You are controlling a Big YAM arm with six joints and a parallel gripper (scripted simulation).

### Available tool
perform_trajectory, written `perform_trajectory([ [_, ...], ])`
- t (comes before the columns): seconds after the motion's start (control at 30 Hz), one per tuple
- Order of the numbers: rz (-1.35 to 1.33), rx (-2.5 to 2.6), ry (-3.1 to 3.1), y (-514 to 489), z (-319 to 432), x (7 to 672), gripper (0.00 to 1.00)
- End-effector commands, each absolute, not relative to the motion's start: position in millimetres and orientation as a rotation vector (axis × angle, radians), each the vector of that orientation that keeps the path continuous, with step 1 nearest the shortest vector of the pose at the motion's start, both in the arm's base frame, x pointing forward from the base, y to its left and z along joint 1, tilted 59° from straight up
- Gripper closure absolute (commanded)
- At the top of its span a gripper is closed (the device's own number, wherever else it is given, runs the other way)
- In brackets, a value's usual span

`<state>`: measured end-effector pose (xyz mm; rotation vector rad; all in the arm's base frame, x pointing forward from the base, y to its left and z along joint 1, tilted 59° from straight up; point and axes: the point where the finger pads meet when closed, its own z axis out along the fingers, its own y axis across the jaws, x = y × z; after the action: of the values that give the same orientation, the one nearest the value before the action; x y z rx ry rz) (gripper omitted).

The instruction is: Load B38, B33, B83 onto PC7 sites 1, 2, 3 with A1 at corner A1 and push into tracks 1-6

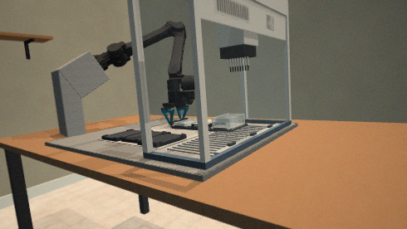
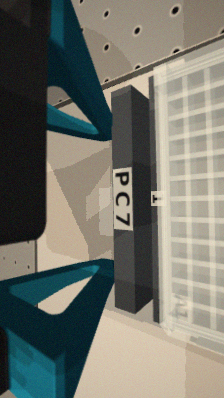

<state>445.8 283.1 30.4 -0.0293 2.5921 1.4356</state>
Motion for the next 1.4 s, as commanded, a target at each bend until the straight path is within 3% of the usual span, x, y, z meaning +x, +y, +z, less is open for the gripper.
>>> perform_trajectory([
  [0.0,1.417,0.002,2.572,273,34,467,0.2],
  [1.37,1.424,0.039,2.574,266,42,506,0.2],
])
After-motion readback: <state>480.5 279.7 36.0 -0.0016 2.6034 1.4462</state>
